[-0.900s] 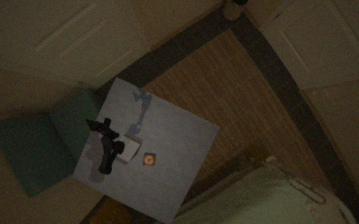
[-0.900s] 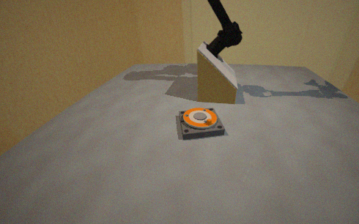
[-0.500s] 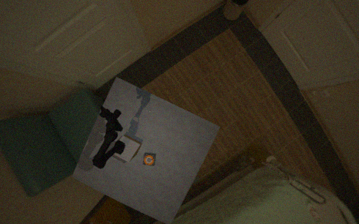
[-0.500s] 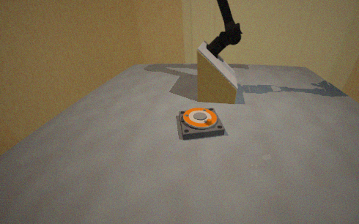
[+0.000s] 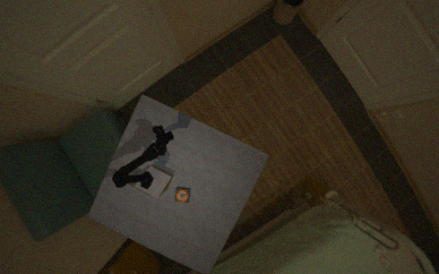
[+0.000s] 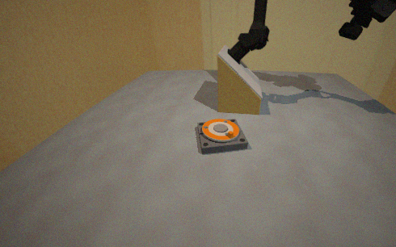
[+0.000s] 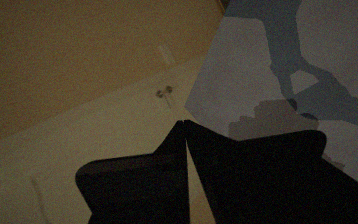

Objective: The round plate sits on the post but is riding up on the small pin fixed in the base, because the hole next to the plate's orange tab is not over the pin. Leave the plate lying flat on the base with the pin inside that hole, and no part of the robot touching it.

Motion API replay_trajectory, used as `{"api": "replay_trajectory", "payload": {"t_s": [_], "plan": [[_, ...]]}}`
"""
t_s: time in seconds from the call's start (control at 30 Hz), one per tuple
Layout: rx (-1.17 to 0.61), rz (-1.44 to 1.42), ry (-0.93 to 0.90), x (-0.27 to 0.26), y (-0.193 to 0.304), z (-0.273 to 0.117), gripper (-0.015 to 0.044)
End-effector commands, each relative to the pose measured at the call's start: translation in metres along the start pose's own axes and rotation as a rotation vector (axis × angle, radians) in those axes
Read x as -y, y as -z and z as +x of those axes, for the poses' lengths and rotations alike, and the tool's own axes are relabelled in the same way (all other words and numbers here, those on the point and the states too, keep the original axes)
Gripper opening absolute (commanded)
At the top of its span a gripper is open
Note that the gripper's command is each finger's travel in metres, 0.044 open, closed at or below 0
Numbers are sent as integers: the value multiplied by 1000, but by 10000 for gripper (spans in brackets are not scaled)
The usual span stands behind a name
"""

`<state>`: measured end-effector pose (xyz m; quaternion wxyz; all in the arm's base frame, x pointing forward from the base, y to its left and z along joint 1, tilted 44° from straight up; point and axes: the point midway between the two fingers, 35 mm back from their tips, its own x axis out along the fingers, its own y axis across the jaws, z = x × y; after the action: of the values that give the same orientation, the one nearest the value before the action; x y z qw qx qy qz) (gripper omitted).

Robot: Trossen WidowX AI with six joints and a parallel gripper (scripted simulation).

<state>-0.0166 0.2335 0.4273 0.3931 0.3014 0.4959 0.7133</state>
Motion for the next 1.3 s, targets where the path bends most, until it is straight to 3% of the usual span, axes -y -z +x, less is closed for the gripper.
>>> {"api": "replay_trajectory", "payload": {"t_s": [0.0, 0.17, 0.43, 0.67, 0.97, 1.27], "plan": [[133, -10, 144, 56, -53, -3, 0], [234, -17, 275, 105, -93, -20, 0], [391, 74, 502, 194, -147, -77, 0], [473, 156, 692, 277, -171, -154, 0], [532, 348, 813, 357, -152, -245, 0], [496, 449, 917, 427, -88, -329, 0]]}}
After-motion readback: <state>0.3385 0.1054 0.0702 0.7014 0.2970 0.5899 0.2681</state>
